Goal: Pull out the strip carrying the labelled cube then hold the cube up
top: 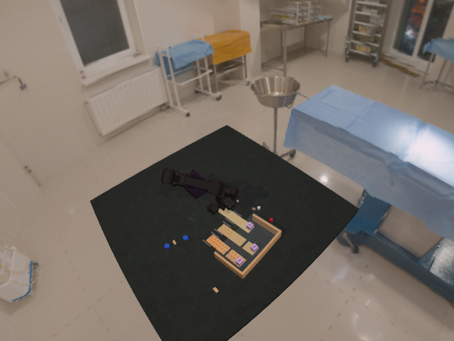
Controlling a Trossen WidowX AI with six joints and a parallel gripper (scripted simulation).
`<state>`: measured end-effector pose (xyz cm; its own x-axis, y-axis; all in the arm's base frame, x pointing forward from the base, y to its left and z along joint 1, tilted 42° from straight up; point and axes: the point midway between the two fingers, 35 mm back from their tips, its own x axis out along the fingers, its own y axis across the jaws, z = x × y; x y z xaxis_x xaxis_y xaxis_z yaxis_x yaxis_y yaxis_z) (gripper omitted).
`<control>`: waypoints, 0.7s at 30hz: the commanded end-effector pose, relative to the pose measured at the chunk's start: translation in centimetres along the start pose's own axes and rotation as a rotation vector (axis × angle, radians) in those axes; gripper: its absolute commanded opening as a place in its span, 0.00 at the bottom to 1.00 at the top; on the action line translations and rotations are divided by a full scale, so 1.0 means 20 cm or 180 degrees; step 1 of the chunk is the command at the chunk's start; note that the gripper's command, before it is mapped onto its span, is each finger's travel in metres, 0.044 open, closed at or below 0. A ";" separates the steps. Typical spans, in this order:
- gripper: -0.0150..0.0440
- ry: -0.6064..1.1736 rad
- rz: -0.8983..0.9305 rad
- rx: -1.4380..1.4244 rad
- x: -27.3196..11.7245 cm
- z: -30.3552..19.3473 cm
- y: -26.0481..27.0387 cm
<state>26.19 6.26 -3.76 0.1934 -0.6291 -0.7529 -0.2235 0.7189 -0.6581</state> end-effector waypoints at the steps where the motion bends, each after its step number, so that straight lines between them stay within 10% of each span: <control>1: 0.25 0.0086 -0.0006 -0.0022 0.03 -0.07 0.00; 21: 0.25 0.0090 -0.0006 -0.0026 0.02 -0.22 0.00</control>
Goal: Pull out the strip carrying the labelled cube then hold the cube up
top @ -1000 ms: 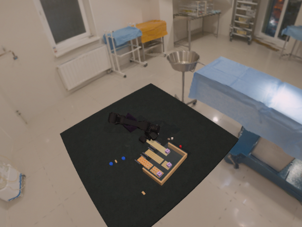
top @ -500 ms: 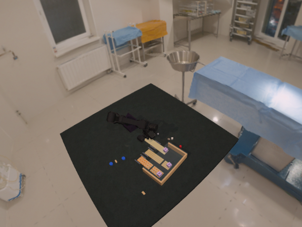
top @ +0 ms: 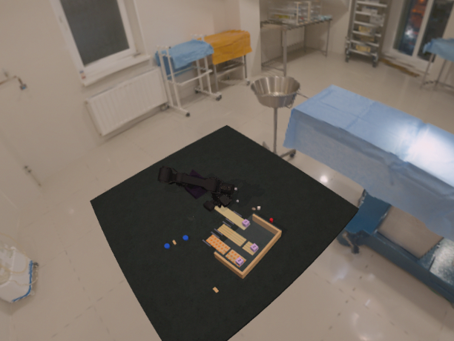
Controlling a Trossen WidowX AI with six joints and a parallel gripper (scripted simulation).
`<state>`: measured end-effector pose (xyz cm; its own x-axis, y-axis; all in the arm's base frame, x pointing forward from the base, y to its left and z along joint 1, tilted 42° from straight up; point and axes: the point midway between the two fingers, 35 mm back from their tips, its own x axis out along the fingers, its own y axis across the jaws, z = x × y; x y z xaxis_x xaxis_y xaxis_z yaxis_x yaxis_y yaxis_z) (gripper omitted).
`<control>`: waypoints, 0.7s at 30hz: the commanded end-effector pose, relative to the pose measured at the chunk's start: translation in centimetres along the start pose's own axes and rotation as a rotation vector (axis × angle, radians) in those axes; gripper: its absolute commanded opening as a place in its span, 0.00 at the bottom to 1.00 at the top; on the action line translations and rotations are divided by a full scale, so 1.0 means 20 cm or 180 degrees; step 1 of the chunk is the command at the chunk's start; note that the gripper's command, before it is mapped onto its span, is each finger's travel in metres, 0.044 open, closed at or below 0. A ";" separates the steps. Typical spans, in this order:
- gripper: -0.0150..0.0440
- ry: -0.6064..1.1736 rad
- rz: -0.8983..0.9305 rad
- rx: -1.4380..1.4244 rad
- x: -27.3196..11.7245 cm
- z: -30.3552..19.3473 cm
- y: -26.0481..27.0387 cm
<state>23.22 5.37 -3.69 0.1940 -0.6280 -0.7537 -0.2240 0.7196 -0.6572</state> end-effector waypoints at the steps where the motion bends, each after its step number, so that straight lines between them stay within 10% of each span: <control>1: 0.25 0.0093 -0.0010 -0.0025 0.03 -0.07 0.00; 21: 0.25 0.0097 -0.0009 -0.0028 0.02 -0.22 -0.01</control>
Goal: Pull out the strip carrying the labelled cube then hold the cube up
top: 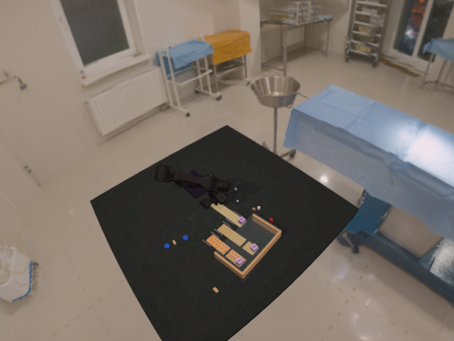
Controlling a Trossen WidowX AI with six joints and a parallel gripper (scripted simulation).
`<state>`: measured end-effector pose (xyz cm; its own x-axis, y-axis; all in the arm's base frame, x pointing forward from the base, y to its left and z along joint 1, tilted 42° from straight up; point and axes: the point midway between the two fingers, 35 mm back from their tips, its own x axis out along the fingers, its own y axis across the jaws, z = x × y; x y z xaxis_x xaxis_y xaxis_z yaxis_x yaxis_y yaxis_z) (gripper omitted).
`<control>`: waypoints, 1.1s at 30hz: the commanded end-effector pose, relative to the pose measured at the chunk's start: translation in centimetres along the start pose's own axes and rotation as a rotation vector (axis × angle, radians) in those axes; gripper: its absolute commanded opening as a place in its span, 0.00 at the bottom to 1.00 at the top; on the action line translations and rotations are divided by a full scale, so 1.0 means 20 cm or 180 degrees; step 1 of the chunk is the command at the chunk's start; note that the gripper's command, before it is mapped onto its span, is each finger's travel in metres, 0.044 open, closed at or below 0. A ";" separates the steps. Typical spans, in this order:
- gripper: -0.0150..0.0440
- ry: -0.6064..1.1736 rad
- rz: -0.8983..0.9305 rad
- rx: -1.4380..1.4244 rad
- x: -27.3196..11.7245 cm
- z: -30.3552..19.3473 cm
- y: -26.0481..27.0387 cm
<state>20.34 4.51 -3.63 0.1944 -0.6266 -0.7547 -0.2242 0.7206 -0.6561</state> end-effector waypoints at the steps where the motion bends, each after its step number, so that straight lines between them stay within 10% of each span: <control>1: 0.25 0.0099 -0.0014 -0.0028 0.03 -0.07 -0.01; 33: 0.25 0.0100 -0.0014 -0.0029 0.03 -0.09 -0.01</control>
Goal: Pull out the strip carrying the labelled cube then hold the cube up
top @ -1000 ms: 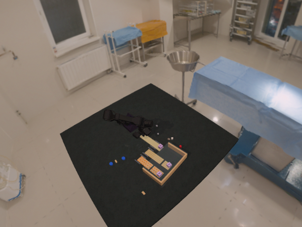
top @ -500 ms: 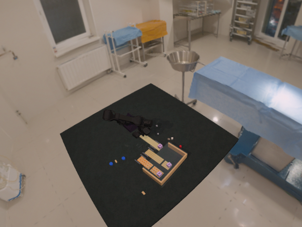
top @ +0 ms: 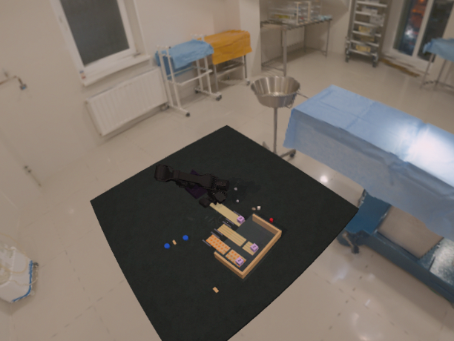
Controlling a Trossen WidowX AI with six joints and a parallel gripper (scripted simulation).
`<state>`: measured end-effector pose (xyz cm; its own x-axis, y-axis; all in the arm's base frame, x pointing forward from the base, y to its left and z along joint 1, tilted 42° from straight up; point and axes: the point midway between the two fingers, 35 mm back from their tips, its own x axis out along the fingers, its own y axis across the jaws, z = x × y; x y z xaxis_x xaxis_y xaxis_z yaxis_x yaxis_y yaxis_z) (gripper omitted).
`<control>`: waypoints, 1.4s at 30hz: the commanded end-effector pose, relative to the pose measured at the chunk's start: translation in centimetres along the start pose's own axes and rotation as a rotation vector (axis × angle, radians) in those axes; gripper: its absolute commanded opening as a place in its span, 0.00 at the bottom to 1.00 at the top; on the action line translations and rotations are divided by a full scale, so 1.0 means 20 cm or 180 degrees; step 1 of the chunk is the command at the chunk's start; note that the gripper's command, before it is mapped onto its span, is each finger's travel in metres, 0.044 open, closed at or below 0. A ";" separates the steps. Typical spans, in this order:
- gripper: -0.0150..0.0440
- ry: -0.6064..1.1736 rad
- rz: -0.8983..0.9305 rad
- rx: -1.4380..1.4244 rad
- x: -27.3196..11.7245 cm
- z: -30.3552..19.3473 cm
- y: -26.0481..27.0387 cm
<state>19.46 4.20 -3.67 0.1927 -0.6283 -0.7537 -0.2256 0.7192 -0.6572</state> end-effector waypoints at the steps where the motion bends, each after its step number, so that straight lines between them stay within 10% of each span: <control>1: 0.25 0.0093 -0.0009 -0.0023 0.02 -0.04 -0.01; 15: 0.25 0.0092 -0.0004 -0.0023 -0.21 0.01 0.00; 32: 1.00 0.0084 -0.0004 0.0012 -0.23 0.35 0.03; 42: 1.00 0.0079 -0.0003 0.0016 -0.25 0.54 0.04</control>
<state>27.56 10.72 -0.52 0.1687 -0.6336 -0.7550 -0.2188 0.7228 -0.6555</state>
